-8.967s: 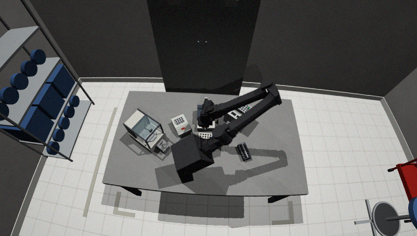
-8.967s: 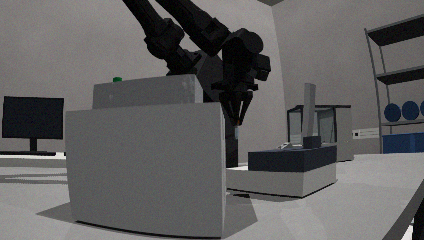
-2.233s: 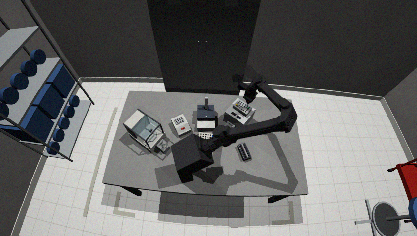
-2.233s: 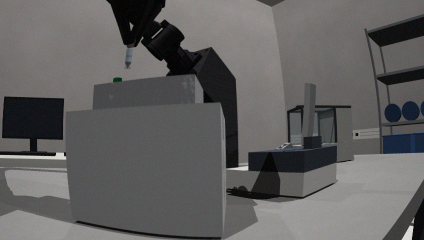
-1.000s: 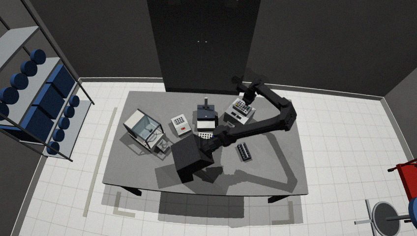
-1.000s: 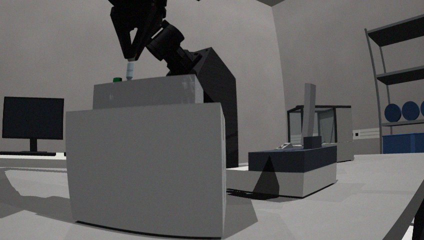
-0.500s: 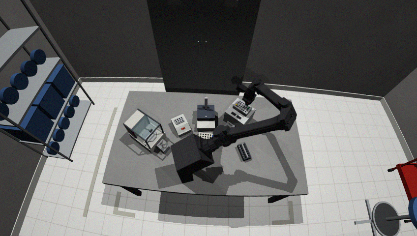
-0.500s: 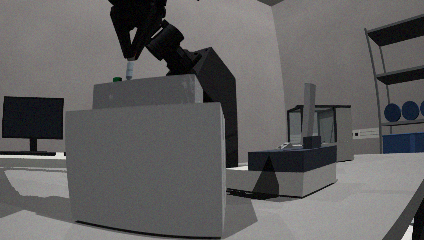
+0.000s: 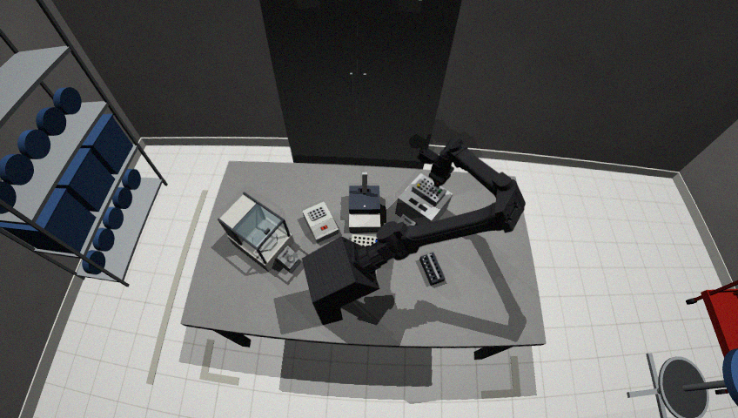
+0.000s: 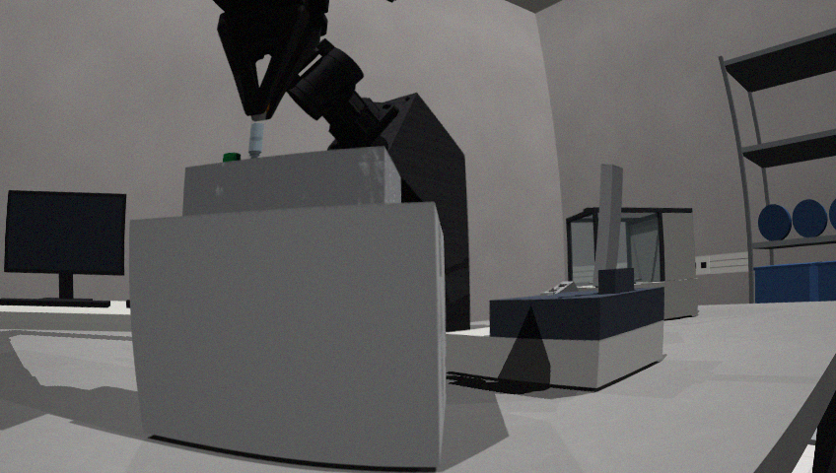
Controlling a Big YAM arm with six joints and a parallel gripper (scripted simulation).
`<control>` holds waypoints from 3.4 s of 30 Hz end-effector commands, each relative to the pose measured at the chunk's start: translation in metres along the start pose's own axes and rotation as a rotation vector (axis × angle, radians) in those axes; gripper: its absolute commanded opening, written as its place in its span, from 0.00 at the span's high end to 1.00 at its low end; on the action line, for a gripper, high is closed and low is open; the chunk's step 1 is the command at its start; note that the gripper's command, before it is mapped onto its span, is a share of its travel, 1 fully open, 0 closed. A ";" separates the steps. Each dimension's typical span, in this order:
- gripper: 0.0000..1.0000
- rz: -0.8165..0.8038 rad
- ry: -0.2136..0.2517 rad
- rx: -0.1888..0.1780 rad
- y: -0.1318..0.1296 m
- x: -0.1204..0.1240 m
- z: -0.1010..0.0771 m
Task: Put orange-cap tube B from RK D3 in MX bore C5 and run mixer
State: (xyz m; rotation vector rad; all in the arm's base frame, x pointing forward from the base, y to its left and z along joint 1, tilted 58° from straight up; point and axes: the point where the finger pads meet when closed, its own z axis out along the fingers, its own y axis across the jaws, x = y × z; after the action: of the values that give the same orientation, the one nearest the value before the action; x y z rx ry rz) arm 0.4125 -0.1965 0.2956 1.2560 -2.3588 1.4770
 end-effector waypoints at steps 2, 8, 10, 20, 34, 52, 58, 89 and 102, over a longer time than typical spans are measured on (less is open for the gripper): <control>0.91 -0.003 0.004 -0.001 0.000 0.004 0.004; 0.91 -0.003 0.004 0.000 0.000 0.004 0.004; 0.91 -0.003 0.004 0.000 -0.001 0.004 0.004; 0.91 -0.002 0.004 0.001 -0.001 0.004 0.004; 0.91 0.001 0.004 0.003 -0.001 0.005 0.003; 0.91 0.003 0.004 0.005 -0.002 0.006 0.002; 0.91 0.003 0.004 0.005 -0.002 0.007 0.002; 0.91 0.009 0.003 0.012 -0.003 0.009 0.000; 0.91 0.012 0.003 0.014 -0.004 0.010 -0.001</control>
State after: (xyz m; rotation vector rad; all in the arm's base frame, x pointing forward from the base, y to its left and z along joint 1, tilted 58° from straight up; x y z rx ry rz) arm 0.4126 -0.1966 0.2955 1.2593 -2.3574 1.4761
